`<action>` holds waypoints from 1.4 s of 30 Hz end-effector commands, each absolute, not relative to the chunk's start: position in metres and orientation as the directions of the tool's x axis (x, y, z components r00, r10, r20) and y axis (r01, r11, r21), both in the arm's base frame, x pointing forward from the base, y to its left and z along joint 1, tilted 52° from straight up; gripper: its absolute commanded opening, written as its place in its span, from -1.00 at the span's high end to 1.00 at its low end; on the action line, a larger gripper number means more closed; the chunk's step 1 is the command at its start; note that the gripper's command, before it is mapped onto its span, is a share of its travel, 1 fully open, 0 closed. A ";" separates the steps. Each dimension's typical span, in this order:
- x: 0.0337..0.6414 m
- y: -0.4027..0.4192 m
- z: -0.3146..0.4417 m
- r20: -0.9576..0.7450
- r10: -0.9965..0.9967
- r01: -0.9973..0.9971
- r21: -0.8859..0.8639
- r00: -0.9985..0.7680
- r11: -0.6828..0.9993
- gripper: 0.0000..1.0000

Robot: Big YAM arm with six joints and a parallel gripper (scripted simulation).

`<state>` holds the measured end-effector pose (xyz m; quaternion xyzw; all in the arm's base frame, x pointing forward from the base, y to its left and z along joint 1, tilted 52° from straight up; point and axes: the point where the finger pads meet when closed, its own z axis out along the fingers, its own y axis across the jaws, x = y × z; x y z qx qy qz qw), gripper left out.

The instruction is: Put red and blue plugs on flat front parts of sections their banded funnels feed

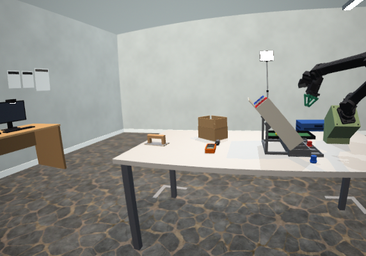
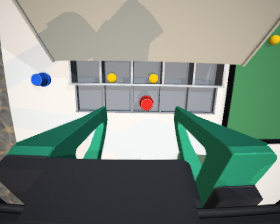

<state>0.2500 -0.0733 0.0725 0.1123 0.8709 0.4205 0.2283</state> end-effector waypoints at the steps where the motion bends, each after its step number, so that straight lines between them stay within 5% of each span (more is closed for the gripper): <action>1: 0.254 -0.059 0.080 -0.293 0.381 0.010 0.782 -0.877 0.623 -0.27; 42: 0.296 0.127 0.182 -0.174 0.184 -0.023 0.785 -0.967 0.618 -0.27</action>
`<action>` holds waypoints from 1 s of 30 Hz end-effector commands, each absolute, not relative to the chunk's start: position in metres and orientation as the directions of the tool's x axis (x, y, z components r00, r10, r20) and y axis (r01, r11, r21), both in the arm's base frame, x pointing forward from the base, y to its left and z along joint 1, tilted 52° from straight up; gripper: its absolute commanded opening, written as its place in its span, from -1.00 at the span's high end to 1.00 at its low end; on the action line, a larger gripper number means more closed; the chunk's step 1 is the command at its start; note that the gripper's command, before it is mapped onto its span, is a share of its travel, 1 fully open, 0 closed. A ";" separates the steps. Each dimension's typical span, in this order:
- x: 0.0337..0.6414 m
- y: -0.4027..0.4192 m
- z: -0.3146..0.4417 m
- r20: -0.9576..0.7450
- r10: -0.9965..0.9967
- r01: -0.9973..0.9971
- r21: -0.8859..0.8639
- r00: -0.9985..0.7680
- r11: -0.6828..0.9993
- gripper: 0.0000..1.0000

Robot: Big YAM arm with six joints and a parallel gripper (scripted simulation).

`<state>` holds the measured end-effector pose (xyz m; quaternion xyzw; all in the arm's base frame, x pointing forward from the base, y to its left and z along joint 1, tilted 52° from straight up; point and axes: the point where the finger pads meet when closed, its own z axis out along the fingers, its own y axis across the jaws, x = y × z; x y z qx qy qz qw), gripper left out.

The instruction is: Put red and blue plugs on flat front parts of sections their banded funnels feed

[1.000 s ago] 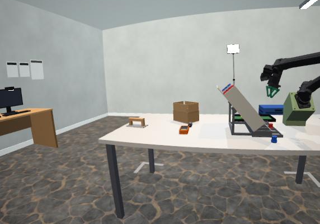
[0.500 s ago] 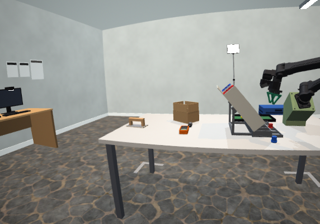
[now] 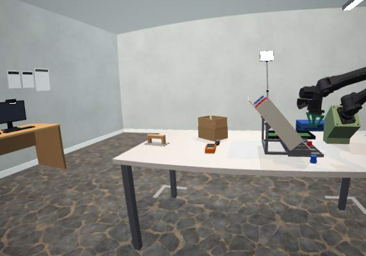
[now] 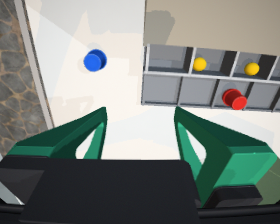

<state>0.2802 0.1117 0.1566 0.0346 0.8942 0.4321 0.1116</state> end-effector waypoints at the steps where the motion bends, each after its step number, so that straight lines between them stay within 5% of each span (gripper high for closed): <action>1: 0.297 0.133 0.184 -0.166 0.178 -0.022 0.786 -0.970 0.617 -0.27; 30: 0.307 0.198 0.203 -0.069 0.114 0.015 0.789 -0.991 0.614 -0.27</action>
